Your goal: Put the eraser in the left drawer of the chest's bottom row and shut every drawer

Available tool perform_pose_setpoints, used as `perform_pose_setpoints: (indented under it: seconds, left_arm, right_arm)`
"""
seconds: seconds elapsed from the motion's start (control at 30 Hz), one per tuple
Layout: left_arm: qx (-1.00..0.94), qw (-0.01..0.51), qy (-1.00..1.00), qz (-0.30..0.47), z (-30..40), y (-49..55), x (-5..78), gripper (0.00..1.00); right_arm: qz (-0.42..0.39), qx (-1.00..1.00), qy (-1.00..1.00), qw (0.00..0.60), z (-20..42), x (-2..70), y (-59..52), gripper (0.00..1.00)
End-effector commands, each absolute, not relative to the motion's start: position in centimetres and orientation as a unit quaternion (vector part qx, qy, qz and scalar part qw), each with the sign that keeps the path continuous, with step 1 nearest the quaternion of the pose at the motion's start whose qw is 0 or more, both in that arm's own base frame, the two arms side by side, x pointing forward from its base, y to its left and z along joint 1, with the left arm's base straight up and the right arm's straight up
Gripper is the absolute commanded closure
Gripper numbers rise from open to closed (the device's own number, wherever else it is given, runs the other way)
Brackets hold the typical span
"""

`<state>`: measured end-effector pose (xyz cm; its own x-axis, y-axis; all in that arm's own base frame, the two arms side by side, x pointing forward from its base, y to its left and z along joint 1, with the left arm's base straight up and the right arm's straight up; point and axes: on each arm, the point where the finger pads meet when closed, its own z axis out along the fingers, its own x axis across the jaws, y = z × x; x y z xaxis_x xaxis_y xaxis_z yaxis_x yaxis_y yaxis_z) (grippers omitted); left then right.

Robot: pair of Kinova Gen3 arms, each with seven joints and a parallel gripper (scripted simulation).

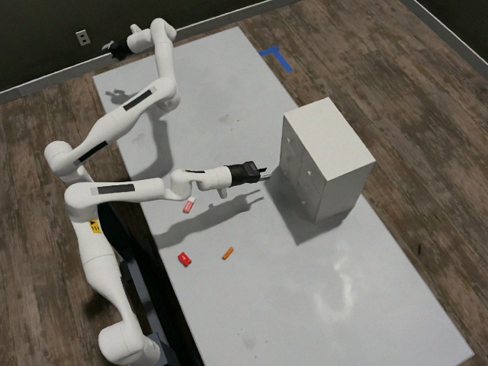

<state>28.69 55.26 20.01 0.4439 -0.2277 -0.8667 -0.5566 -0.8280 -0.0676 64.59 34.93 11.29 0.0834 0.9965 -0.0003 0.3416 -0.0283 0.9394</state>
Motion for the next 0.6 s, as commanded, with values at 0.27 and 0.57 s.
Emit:
perform_pose_setpoints:
  seconds: [0.27,0.57]
  left_arm:
    - [-0.832,0.175,0.235,0.471,20.2,55.3,28.7,0.00]
    - [-0.832,0.175,0.235,0.471,20.2,55.3,28.7,0.00]
  right_arm:
    - [0.389,0.603,0.554,0.422,7.8,67.7,34.7,0.33]
    - [0.389,0.603,0.554,0.422,6.0,69.3,34.5,0.33]
